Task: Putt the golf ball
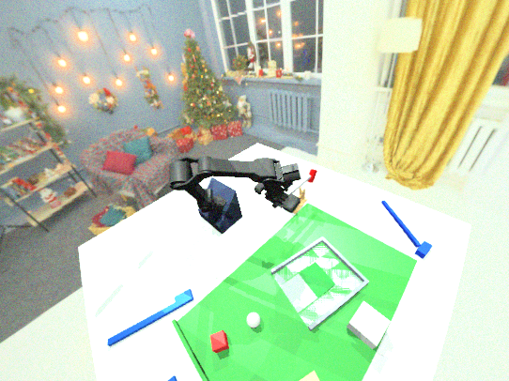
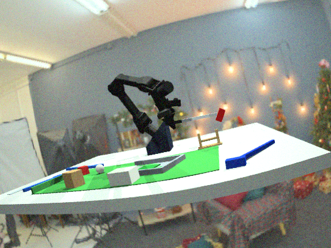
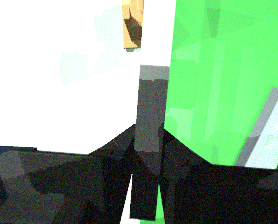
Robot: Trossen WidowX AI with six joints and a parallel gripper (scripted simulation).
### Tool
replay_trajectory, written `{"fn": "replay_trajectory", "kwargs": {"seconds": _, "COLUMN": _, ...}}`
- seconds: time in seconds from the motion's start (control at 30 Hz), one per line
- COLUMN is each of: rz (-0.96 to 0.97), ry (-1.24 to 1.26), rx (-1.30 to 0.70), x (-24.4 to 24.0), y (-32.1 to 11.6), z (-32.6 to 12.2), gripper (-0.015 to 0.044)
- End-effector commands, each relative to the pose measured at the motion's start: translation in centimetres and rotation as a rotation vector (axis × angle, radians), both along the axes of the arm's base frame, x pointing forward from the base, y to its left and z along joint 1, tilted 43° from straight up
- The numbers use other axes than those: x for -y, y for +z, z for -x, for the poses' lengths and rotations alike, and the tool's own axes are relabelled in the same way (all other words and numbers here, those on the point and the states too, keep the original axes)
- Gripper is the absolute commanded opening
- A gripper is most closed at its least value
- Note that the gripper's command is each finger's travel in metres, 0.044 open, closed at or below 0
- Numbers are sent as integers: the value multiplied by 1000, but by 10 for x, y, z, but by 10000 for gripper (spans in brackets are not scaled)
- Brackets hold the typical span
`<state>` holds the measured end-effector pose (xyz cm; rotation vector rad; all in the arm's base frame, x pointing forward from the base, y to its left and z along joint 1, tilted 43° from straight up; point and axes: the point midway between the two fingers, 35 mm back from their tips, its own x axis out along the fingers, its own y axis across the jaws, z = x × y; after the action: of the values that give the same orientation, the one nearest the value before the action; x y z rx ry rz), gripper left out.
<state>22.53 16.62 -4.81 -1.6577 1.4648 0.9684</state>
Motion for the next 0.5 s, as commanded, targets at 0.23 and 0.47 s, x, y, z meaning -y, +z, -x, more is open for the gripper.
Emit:
{"fn": "replay_trajectory", "kwargs": {"seconds": 0.23, "rz": -34, "ry": -310, "rx": 214, "x": 39, "y": 58, "z": -33, "gripper": 0}}
{"fn": "replay_trajectory", "kwargs": {"seconds": 0.47, "rz": -45, "ry": -522, "rx": 355, "x": 73, "y": 95, "z": -44, "gripper": 0}}
